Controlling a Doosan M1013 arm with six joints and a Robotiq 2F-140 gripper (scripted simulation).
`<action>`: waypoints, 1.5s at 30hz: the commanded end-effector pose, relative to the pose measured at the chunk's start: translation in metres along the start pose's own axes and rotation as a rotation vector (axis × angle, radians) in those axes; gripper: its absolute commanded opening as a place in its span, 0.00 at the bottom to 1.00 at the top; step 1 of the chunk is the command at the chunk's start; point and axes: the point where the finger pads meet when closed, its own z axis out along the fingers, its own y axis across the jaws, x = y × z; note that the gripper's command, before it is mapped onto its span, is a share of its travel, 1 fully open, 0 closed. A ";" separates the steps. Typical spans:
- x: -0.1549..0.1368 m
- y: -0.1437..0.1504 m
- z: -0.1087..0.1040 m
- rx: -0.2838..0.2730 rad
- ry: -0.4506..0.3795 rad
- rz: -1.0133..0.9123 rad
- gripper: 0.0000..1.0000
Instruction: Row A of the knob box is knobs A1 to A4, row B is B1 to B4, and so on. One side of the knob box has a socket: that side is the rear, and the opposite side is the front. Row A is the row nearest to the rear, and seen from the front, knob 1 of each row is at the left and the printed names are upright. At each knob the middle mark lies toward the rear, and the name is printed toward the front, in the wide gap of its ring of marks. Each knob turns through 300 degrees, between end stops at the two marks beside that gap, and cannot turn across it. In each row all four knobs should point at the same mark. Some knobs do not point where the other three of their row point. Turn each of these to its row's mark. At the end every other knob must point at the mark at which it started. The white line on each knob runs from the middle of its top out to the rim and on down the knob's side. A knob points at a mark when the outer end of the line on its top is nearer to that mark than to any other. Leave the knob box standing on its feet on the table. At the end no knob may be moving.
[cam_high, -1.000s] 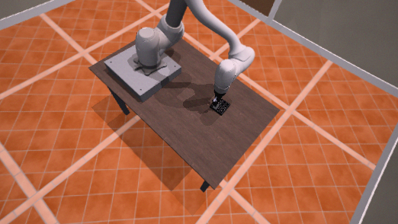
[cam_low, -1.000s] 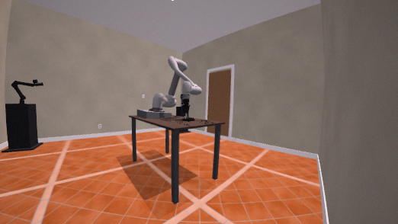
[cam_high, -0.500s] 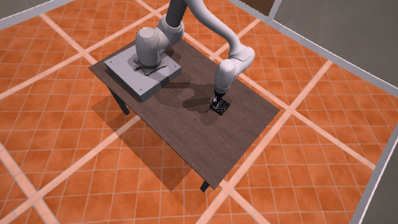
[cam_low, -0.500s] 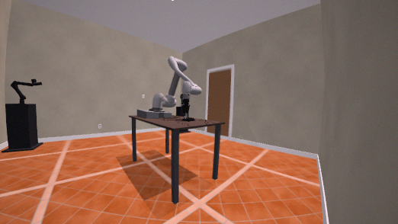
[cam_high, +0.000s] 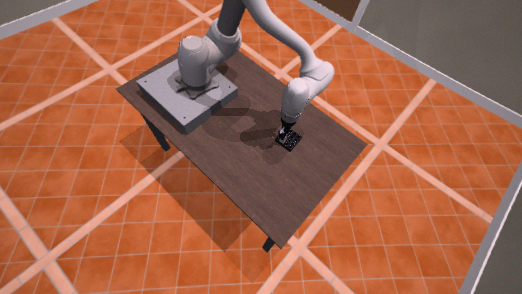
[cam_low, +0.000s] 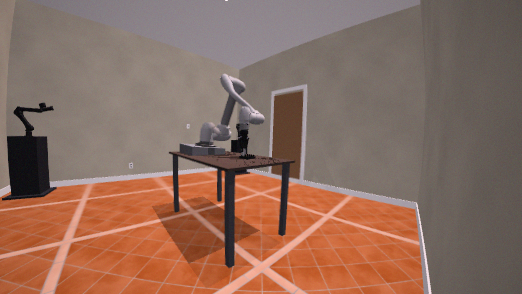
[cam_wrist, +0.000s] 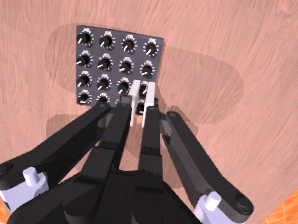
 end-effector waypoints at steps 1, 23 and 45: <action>0.000 0.000 0.000 0.000 0.000 0.000 0.05; 0.000 0.000 0.000 0.000 0.000 0.085 0.05; 0.000 0.000 0.000 0.000 0.000 0.384 0.05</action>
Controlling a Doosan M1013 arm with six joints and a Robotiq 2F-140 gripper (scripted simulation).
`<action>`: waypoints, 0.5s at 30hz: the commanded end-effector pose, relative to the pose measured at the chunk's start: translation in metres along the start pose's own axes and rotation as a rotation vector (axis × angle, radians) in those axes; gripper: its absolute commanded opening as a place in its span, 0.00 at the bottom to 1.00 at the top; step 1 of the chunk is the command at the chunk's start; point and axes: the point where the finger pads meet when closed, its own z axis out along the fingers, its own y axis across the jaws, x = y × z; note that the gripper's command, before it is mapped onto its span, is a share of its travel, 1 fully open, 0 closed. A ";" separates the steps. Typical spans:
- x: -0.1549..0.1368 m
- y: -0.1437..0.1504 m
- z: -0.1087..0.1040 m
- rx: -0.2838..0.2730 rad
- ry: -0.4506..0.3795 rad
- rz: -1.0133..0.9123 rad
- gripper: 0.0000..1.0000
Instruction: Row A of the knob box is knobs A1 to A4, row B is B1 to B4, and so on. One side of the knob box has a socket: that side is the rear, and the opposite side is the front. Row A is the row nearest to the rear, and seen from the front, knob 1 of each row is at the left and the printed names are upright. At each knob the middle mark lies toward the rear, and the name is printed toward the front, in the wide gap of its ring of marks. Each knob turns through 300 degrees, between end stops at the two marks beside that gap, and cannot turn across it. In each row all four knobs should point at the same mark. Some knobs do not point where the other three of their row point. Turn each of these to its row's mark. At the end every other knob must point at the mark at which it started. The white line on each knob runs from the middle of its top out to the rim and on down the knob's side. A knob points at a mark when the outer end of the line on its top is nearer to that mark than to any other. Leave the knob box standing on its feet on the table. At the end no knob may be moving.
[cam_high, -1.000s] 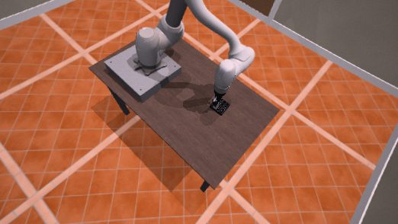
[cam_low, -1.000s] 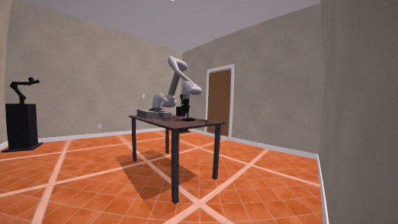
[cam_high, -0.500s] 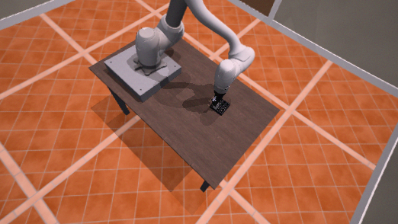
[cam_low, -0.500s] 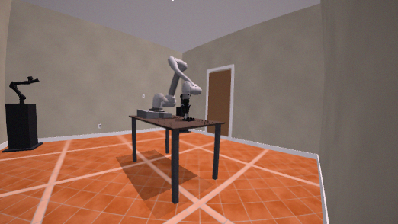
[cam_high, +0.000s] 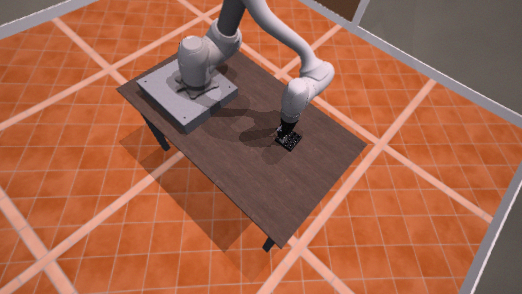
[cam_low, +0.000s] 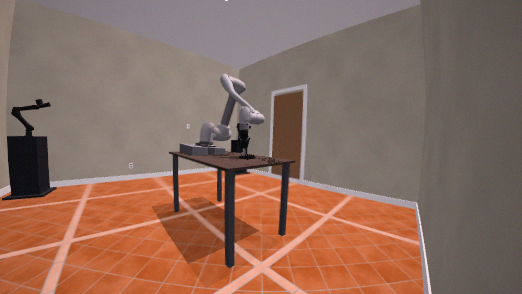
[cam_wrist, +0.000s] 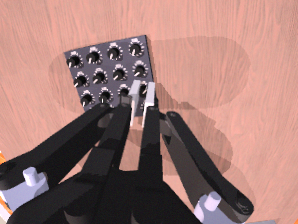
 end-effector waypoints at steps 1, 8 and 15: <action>0.000 0.000 0.000 -0.003 0.001 0.066 0.05; 0.000 0.000 0.000 -0.003 0.001 0.236 0.05; 0.000 0.000 0.000 -0.003 0.001 0.367 0.05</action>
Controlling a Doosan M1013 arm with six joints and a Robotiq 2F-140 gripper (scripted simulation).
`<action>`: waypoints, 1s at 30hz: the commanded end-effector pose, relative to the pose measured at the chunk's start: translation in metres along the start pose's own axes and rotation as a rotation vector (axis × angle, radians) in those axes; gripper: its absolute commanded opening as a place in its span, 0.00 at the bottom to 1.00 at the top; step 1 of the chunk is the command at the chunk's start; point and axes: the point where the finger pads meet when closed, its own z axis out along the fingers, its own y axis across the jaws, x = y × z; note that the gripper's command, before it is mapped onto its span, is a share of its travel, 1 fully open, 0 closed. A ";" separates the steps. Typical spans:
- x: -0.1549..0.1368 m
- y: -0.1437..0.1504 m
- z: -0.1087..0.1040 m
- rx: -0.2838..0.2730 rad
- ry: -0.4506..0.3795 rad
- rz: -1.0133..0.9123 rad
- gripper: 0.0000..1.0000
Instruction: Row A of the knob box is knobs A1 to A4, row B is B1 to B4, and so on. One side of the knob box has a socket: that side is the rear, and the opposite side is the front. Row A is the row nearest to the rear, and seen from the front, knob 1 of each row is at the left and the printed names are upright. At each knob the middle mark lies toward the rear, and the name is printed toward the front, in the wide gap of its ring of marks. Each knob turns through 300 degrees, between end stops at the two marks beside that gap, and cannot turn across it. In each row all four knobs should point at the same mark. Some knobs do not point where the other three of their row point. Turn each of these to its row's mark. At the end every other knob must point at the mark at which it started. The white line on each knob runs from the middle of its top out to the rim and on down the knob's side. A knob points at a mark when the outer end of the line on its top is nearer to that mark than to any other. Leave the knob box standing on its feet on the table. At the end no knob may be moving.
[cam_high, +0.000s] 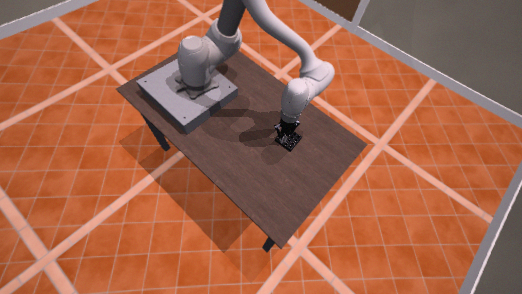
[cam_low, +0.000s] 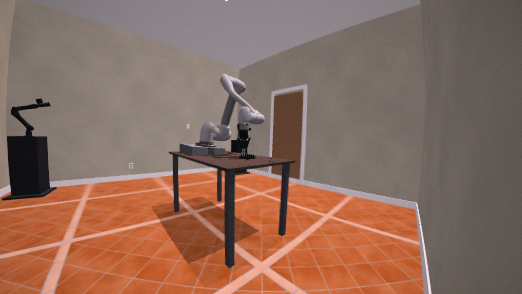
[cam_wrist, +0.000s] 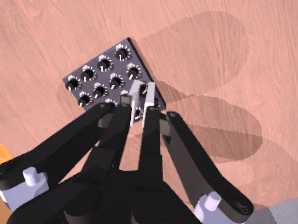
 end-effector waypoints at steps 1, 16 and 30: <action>0.000 0.000 0.000 -0.006 0.003 0.062 0.05; 0.000 0.000 0.000 -0.005 0.004 0.434 0.05; 0.000 0.000 0.000 -0.004 0.005 0.725 0.05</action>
